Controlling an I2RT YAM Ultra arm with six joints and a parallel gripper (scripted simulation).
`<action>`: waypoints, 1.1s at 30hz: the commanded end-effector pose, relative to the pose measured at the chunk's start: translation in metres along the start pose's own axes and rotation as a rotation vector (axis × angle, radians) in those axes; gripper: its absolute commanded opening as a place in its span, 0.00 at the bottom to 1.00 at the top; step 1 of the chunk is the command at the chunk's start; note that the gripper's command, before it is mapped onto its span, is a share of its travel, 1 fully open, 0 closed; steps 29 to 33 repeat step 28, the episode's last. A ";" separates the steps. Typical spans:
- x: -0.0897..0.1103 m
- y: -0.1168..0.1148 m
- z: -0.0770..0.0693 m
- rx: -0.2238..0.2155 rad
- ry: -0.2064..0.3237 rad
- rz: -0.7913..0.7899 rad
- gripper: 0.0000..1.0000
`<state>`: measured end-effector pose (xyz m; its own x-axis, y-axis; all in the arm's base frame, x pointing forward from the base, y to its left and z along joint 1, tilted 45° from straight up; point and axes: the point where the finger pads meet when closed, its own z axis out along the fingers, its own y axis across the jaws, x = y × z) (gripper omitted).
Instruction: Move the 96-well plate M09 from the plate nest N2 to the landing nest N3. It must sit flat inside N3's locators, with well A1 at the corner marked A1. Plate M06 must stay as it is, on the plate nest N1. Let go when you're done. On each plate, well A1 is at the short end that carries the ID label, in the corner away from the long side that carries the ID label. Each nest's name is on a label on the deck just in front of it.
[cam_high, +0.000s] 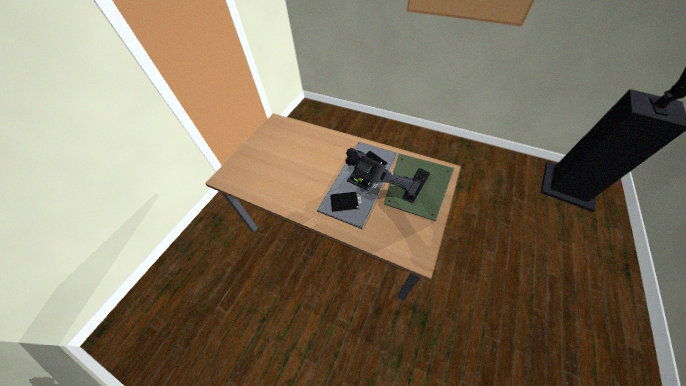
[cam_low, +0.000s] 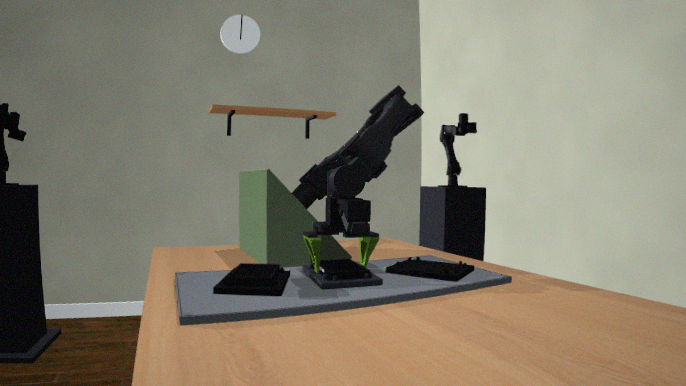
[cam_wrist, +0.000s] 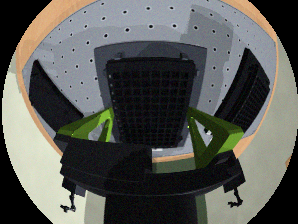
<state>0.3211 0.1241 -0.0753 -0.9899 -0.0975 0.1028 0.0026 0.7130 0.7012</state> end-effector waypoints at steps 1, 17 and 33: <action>-0.003 0.000 -0.003 0.000 -0.012 0.000 1.00; -0.003 0.000 -0.006 0.000 -0.012 0.000 1.00; -0.002 0.000 -0.036 0.000 -0.012 0.000 1.00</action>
